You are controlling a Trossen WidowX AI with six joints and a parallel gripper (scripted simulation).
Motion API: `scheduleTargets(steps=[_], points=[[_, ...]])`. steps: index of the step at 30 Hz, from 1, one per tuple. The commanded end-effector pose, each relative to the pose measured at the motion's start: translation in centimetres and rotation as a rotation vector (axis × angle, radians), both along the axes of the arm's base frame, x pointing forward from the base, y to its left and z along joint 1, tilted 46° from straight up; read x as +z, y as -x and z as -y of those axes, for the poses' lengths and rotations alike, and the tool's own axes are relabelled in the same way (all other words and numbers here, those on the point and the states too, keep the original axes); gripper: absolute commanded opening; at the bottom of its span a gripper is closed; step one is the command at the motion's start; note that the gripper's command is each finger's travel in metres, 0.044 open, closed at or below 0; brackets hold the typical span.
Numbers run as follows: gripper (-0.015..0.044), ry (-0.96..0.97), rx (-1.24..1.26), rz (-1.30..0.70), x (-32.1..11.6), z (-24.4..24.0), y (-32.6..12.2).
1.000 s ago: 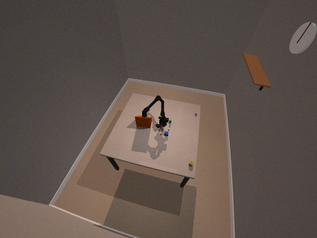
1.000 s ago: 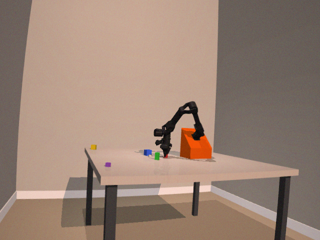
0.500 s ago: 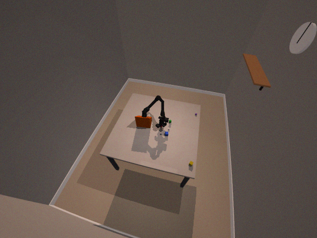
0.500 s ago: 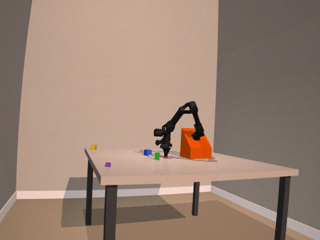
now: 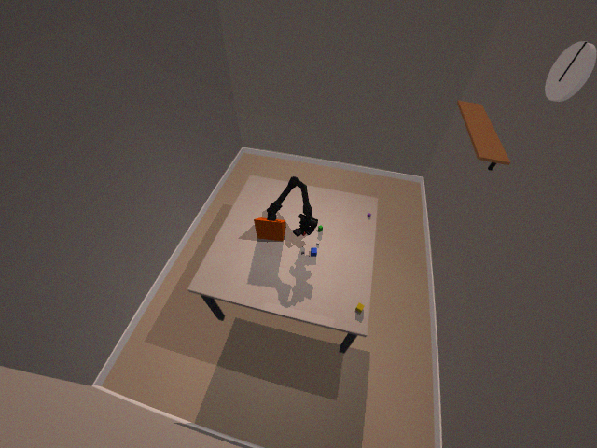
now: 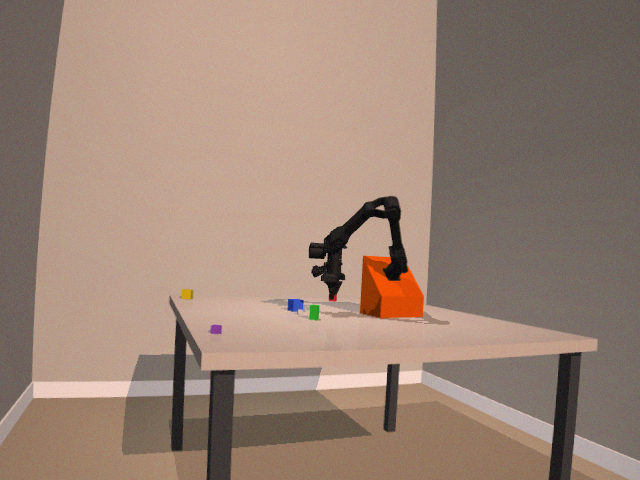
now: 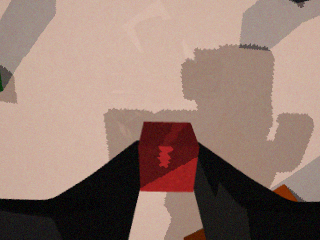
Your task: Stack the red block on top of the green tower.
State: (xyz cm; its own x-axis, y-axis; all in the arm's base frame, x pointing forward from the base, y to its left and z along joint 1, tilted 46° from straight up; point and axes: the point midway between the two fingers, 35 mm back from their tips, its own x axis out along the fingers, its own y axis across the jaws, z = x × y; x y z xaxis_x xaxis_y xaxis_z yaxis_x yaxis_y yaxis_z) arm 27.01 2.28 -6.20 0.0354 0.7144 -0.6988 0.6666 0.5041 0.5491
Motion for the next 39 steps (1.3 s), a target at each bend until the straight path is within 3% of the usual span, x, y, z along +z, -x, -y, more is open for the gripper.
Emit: scheduleTargets(steps=[1, 18, 39], points=[[0.0000, 0.006, 0.000, 0.008, 1.2, 1.4, -0.1], [0.0000, 0.008, 0.000, 0.008, 4.3, 4.5, 0.0], [0.0000, 0.017, 0.002, 0.018, 9.0, 0.9, -9.0]])
